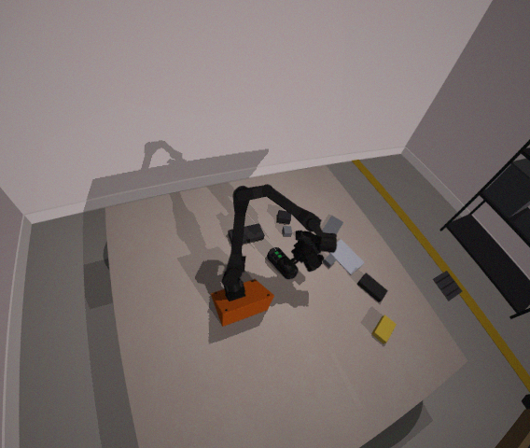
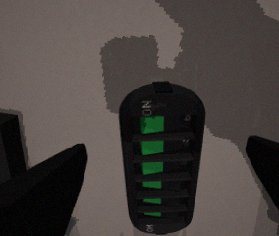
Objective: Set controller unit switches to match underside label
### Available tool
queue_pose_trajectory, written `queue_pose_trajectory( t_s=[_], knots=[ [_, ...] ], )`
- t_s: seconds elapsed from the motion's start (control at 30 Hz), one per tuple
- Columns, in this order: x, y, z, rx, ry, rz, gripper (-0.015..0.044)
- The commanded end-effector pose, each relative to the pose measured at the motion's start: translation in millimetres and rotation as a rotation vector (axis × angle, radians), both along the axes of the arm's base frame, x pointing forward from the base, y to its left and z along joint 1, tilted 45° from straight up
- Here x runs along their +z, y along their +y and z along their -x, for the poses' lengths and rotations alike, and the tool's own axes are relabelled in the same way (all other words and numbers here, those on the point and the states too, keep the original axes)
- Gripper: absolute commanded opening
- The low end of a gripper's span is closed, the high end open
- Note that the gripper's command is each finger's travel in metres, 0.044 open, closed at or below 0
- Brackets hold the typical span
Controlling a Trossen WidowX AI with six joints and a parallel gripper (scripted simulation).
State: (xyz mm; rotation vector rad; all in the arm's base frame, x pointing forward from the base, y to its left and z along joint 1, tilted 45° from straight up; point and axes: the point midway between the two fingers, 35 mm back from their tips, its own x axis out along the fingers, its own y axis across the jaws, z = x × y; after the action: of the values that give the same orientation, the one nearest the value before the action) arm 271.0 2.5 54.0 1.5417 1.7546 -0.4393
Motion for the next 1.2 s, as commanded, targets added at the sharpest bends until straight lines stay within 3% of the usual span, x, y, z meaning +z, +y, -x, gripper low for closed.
queue_pose_trajectory(
  t_s=[0.0,1.03,1.17],
  knots=[
    [-6,4,0,-0.001,0.009,0.001,0.044],
    [-39,37,2,-0.001,0.009,-0.003,0.044],
    [-39,37,2,-0.001,0.009,-0.003,0.0335]
  ],
)
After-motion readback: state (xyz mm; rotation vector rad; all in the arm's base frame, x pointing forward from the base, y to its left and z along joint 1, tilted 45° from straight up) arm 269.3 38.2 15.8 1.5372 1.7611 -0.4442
